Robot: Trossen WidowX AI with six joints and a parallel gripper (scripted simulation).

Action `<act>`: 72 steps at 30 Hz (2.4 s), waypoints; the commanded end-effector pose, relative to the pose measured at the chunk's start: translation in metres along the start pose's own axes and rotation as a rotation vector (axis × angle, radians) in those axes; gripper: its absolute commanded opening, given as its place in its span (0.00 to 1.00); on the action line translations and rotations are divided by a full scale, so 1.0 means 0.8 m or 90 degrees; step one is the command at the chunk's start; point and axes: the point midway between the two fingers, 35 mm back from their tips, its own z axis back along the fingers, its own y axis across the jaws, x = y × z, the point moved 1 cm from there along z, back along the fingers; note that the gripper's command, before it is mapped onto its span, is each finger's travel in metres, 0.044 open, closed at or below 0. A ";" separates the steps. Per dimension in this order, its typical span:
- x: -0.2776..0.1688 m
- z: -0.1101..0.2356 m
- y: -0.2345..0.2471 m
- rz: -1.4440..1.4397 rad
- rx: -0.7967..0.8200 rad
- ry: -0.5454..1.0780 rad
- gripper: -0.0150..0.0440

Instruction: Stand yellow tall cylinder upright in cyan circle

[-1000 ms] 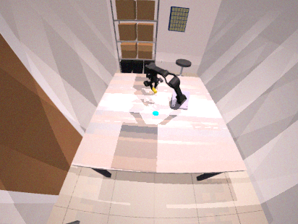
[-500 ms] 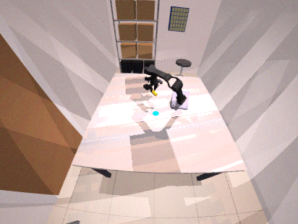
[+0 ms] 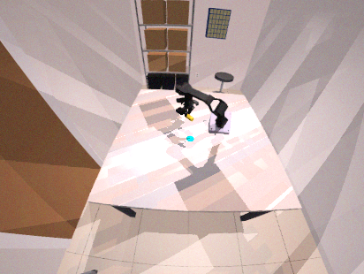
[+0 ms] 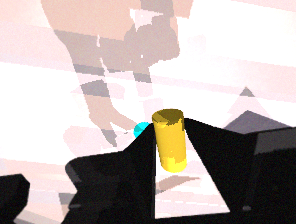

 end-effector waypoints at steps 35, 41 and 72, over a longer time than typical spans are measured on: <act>-0.115 -0.005 0.059 0.228 0.016 0.012 0.43; -0.117 -0.009 0.058 0.235 -0.001 0.007 0.43; -0.127 -0.032 0.047 0.280 -0.099 -0.046 0.43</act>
